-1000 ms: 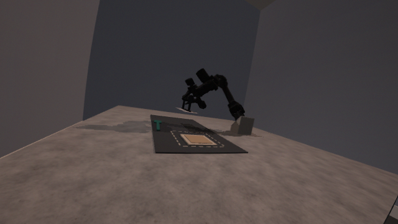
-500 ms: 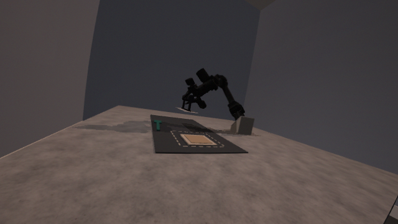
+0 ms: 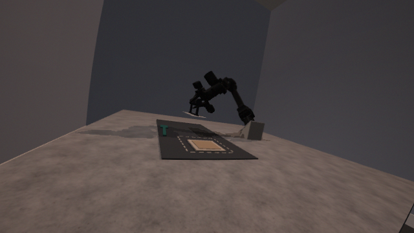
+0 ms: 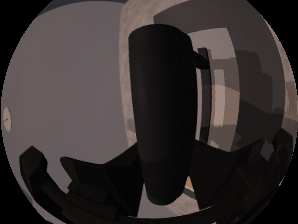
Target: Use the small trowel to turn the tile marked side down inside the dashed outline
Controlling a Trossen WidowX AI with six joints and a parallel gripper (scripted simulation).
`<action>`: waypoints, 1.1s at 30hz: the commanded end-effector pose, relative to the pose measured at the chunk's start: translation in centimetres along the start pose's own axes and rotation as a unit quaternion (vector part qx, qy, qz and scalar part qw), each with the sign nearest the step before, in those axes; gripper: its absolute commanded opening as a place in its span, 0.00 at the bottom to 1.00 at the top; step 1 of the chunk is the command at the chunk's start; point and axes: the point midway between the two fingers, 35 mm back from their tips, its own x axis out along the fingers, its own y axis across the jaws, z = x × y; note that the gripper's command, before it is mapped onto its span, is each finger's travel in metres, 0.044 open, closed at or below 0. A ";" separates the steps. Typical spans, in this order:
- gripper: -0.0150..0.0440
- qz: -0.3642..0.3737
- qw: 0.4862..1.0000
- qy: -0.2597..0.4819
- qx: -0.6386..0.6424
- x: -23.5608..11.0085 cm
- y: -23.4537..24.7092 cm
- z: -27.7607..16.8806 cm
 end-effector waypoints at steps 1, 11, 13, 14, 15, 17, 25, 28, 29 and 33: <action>0.25 0.007 1.000 0.003 0.000 -0.2 0.5 -0.1; 0.25 -0.004 1.000 0.005 0.000 -0.1 -0.9 2.3; 0.25 -0.006 1.000 0.007 0.001 -0.2 -1.4 3.3; 0.25 -0.006 1.000 0.008 0.001 -0.3 -1.6 3.8; 0.25 -0.007 1.000 0.009 0.001 -0.4 -1.8 4.3; 0.25 -0.008 1.000 0.011 0.001 -0.5 -2.3 5.2; 0.25 -0.010 1.000 0.016 0.001 -1.4 -4.5 8.6; 0.25 -0.010 1.000 0.017 0.001 -1.8 -5.4 9.7; 0.25 -0.009 1.000 0.017 0.001 -2.0 -5.7 10.0; 0.25 -0.008 1.000 0.018 0.000 -2.6 -6.9 11.3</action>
